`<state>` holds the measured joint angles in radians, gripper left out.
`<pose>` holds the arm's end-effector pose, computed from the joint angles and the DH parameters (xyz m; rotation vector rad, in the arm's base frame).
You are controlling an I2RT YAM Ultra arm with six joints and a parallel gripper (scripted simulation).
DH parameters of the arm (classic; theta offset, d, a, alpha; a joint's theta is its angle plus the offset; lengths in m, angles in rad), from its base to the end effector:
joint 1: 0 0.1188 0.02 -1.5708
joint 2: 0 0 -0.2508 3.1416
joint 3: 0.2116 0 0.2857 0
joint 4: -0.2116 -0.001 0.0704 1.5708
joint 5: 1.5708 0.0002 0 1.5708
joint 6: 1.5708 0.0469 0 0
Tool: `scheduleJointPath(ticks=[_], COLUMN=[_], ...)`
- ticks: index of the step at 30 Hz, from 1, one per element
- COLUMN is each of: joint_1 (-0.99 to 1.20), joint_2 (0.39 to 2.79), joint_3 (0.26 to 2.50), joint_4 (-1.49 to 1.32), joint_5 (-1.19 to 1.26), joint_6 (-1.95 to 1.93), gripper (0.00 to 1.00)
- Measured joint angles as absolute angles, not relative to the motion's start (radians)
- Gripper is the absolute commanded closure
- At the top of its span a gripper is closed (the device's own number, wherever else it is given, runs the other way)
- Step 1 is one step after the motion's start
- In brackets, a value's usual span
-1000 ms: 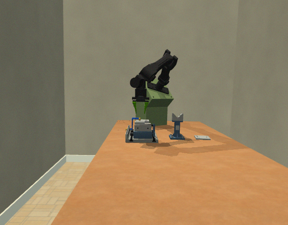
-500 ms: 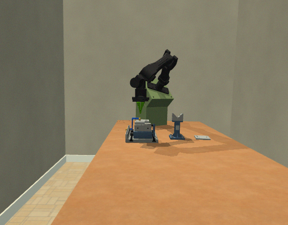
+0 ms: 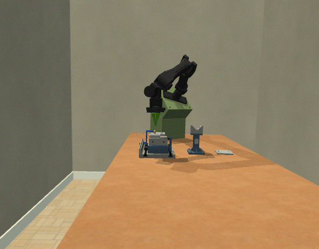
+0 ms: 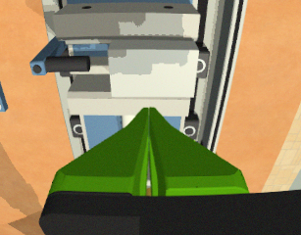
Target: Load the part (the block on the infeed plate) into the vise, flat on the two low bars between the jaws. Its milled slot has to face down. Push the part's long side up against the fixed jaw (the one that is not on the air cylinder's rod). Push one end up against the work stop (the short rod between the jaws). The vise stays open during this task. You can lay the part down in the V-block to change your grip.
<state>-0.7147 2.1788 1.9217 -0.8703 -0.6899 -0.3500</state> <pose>0.3935 -0.3006 0.2153 0.2423 2.3784 0.4651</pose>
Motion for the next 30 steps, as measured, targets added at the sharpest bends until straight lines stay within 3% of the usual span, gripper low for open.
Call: scheduleJointPath(ticks=[30], joint_1=[-0.789], joint_2=[2.294], joint_3=[2.050], joint_4=[-0.928], joint_5=[-0.716], joint_6=[-0.417], gripper=[1.00])
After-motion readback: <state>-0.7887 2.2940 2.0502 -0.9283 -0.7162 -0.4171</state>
